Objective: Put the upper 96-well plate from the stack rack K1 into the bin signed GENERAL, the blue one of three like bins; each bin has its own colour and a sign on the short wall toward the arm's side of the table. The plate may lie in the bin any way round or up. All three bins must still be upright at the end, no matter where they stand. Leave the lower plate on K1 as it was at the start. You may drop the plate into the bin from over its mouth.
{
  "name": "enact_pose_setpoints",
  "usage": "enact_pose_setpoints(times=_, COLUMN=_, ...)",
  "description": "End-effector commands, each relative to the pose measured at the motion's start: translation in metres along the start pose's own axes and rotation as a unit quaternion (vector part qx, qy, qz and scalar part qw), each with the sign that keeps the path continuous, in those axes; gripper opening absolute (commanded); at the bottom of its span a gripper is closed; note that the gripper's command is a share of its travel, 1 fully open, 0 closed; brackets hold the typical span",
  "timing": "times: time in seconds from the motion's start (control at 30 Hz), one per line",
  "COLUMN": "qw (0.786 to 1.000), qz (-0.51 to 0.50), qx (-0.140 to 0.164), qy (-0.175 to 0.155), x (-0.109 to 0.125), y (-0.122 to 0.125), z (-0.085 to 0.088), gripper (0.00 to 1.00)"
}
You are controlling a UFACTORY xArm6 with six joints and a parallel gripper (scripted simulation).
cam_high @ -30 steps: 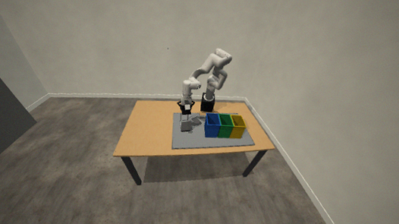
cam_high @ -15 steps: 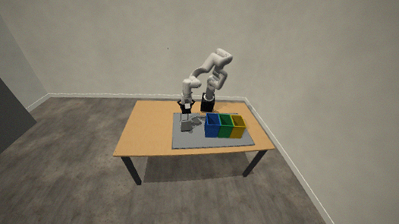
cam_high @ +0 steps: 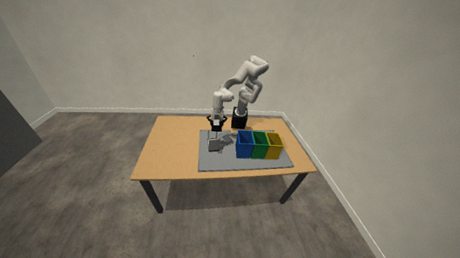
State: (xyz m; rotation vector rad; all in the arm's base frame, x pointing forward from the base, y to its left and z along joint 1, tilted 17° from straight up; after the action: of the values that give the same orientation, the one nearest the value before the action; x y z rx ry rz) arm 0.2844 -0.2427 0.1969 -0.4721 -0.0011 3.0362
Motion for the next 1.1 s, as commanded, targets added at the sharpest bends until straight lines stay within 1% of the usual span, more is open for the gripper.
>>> enact_pose_setpoints(times=0.0, qw=1.000, qz=-0.016, qx=0.007, qy=-0.003, x=-0.004, y=-0.020, z=0.000, gripper=0.00)
enact_pose_setpoints(times=0.3, qw=1.000, qz=-0.016, qx=0.007, qy=-0.002, x=-0.007, y=-0.049, z=-0.002, gripper=0.00)
enact_pose_setpoints(times=0.37, qw=1.000, qz=-0.016, qx=0.007, qy=-0.002, x=-0.007, y=-0.049, z=-0.002, gripper=0.00)
enact_pose_setpoints(times=0.87, qw=1.000, qz=-0.016, qx=0.006, qy=-0.002, x=-0.012, y=-0.099, z=-0.006, gripper=0.00)
enact_pose_setpoints(times=0.93, qw=1.000, qz=-0.016, qx=0.006, qy=-0.002, x=-0.012, y=-0.099, z=-0.006, gripper=0.00)
enact_pose_setpoints(times=1.07, qw=1.000, qz=-0.016, qx=0.006, qy=-0.002, x=-0.013, y=-0.112, z=-0.007, gripper=0.00)
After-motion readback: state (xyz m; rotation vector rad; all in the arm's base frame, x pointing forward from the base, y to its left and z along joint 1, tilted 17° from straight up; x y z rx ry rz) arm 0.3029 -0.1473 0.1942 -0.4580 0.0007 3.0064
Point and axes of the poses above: the point where the finger pads meet when closed, its own z axis back along the fingers, its own y axis across the jaws, x = y × z, the point moved 4 cm from there along z, back along the fingers, and after that the axes turned 5 degrees about -z, right-handed, at the moved point
